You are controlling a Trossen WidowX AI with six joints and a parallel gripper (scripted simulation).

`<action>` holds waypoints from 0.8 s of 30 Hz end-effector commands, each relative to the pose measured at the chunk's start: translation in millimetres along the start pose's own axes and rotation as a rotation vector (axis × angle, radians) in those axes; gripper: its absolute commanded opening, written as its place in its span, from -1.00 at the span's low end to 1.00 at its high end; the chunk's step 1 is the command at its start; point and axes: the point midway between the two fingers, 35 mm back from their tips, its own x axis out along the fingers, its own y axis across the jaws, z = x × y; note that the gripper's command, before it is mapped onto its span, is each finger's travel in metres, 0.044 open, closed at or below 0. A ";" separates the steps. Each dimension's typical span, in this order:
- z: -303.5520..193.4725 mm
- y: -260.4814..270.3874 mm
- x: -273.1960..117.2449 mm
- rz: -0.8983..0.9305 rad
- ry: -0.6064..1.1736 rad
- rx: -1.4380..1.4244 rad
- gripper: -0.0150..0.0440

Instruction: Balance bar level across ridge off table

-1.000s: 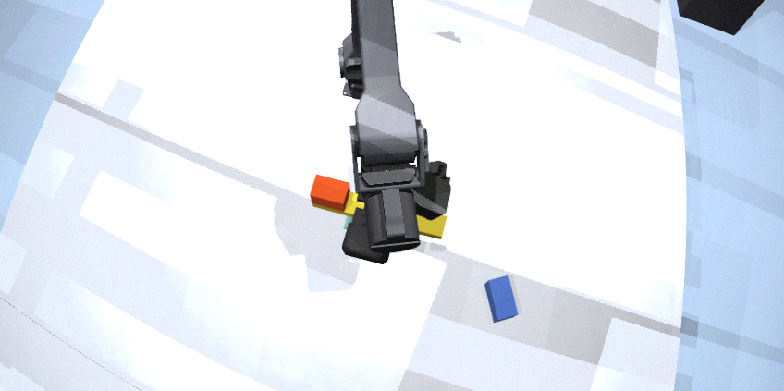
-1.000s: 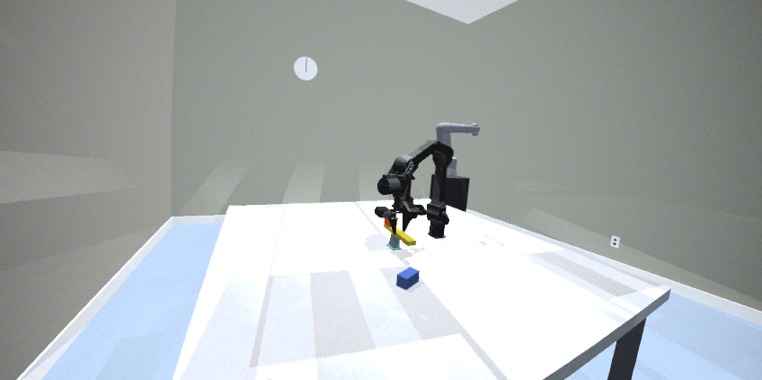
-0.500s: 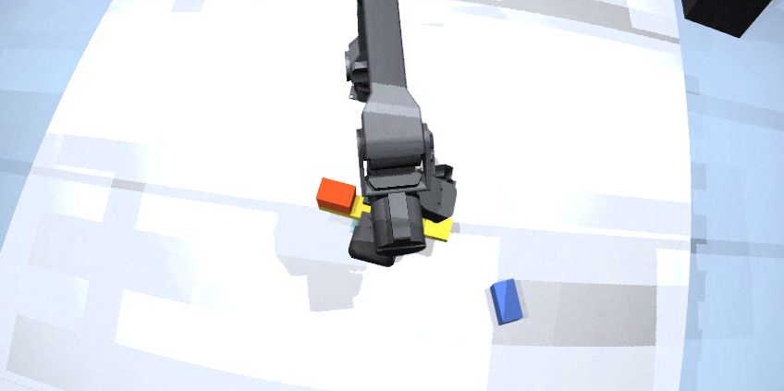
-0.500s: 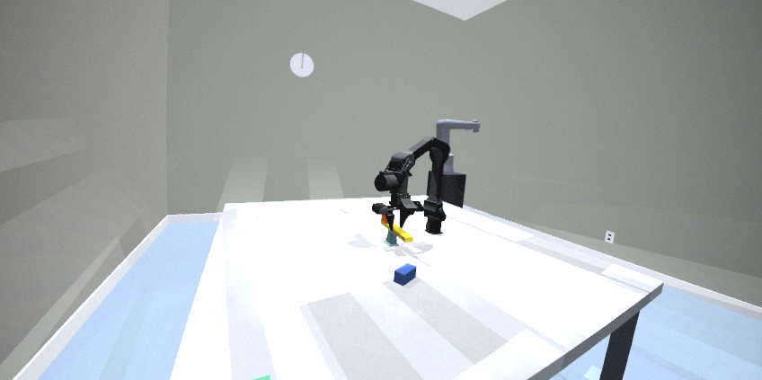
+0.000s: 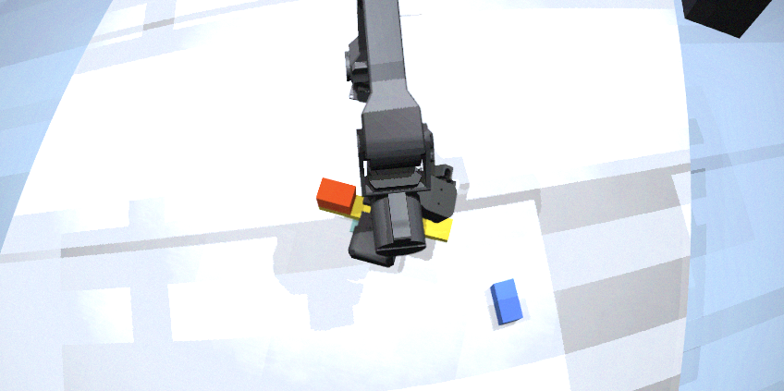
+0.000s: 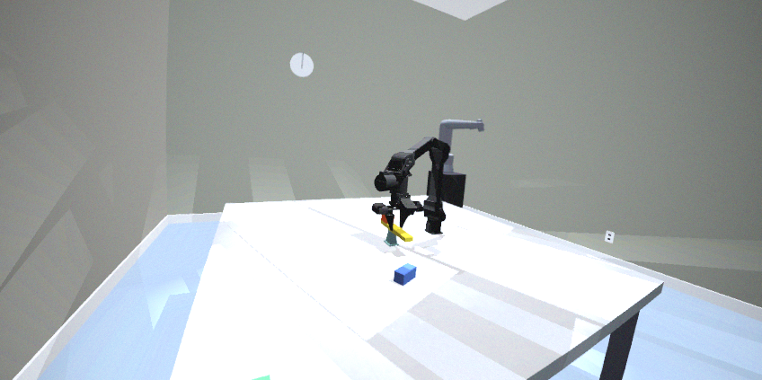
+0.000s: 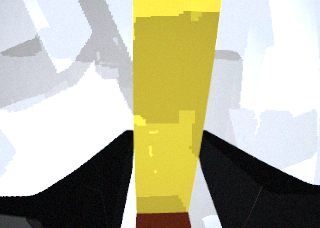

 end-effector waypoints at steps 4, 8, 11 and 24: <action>0.0 0.0 0.0 0.000 0.000 0.000 0.09; 0.0 0.0 0.0 0.000 0.000 0.000 0.09; 0.0 0.0 0.0 0.000 0.000 0.000 0.14; 0.0 0.0 0.0 0.000 0.000 0.000 0.49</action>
